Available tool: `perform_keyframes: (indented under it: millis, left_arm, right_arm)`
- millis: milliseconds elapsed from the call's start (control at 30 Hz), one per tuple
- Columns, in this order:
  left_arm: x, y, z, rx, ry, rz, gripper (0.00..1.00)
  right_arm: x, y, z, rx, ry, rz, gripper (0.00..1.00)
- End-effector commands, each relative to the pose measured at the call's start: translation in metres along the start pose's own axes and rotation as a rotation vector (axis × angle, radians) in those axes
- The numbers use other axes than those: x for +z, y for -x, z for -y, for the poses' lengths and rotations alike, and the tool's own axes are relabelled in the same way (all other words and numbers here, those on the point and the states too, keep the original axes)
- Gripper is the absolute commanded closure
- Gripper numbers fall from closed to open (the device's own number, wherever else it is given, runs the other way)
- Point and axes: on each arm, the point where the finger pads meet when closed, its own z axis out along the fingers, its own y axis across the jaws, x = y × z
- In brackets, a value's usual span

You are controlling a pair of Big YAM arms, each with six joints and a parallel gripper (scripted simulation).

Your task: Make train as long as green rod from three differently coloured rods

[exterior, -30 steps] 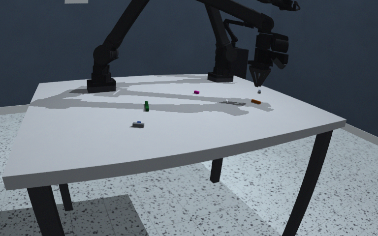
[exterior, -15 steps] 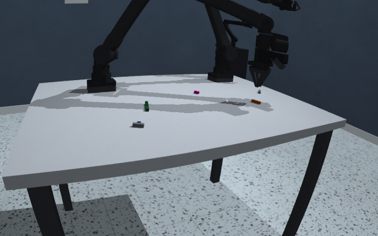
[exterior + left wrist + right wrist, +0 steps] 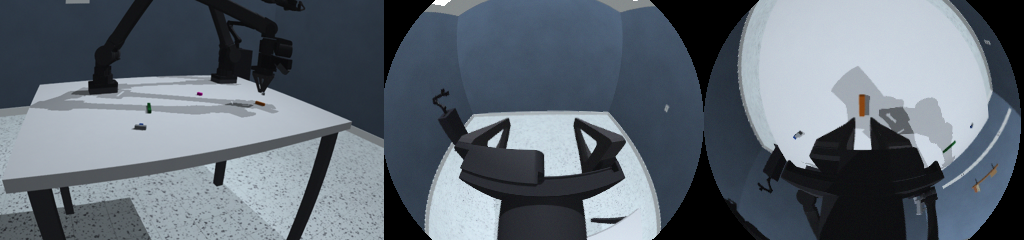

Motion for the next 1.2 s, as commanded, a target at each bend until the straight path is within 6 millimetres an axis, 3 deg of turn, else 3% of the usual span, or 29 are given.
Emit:
perform_keyframes:
  millis: [0,67,333,400,567,667,967,1167]
  left_arm:
    - [-0.004,0.014,-0.005,-0.011,0.011,0.033,0.0]
    - [-0.004,0.014,-0.005,-0.011,0.011,0.033,0.0]
    - [-0.004,0.014,-0.005,-0.011,0.011,0.033,0.0]
    - [-0.004,0.014,-0.005,-0.011,0.011,0.033,0.0]
    - [-0.004,0.014,-0.005,-0.011,0.011,0.033,0.0]
    - [-0.004,0.014,-0.005,-0.011,0.011,0.033,0.0]
    - [-0.004,0.014,-0.005,-0.011,0.011,0.033,0.0]
    - [-0.004,0.014,-0.005,-0.011,0.011,0.033,0.0]
  right_arm:
    - [0.009,0.007,-0.006,-0.008,0.013,0.011,0.77]
    - [0.017,0.003,-0.003,-0.008,0.004,0.001,0.77]
    - [0.004,0.012,-0.009,-0.007,0.034,0.036,0.77]
    - [0.03,0.003,-0.002,-0.007,0.004,0.0,0.77]
    - [0.035,0.004,-0.002,-0.006,0.005,0.002,0.77]
    - [0.017,0.01,-0.007,-0.006,0.03,0.031,0.77]
    - [0.035,0.007,-0.004,-0.006,0.013,0.011,0.77]
    - [0.028,0.009,-0.005,-0.006,0.022,0.021,0.77]
